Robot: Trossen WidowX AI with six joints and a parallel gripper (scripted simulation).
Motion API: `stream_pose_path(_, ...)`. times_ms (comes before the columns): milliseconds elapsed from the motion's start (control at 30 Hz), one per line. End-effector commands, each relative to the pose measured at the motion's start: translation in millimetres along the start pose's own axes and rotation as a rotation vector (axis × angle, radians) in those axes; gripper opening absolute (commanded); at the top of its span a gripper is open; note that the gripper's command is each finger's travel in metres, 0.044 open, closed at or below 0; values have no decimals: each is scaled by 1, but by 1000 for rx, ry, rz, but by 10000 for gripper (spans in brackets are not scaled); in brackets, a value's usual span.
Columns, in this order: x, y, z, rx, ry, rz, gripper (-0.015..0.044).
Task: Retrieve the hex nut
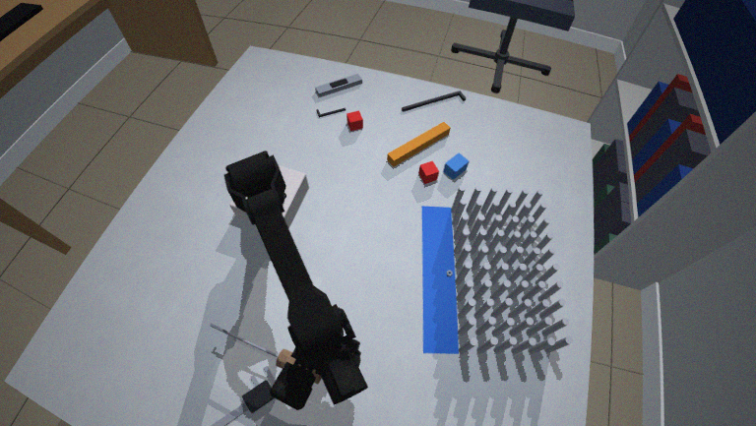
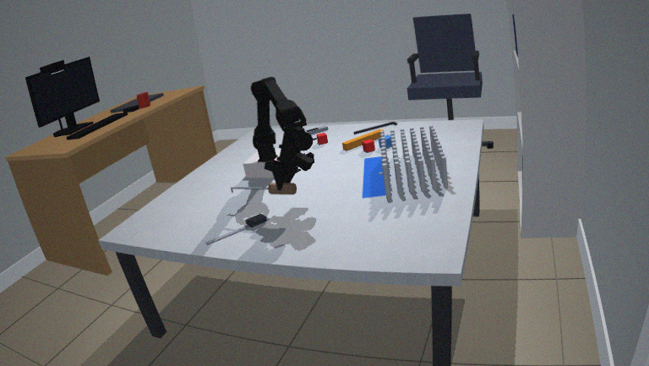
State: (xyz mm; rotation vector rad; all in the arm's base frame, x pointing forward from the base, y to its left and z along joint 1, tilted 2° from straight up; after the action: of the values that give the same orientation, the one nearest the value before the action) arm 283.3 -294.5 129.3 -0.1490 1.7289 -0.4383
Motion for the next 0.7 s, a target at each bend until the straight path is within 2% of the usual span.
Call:
stream_pose_path(0,5,2,-1,-10,10,-2,0)
stream_pose_path(667,21,9,1,-10,10,-2,0)
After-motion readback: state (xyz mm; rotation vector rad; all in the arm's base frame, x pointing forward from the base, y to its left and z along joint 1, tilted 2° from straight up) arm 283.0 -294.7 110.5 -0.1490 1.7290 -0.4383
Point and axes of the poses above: the point midway between the two fingers, 35 mm back from their tips, its own x axis out along the fingers, its own y axis across the jaws, z = x × y, the point moved 5 cm from there along -x, back along the fingers, and after that the axes turned 9 degrees about x, right-handed, at the moved point
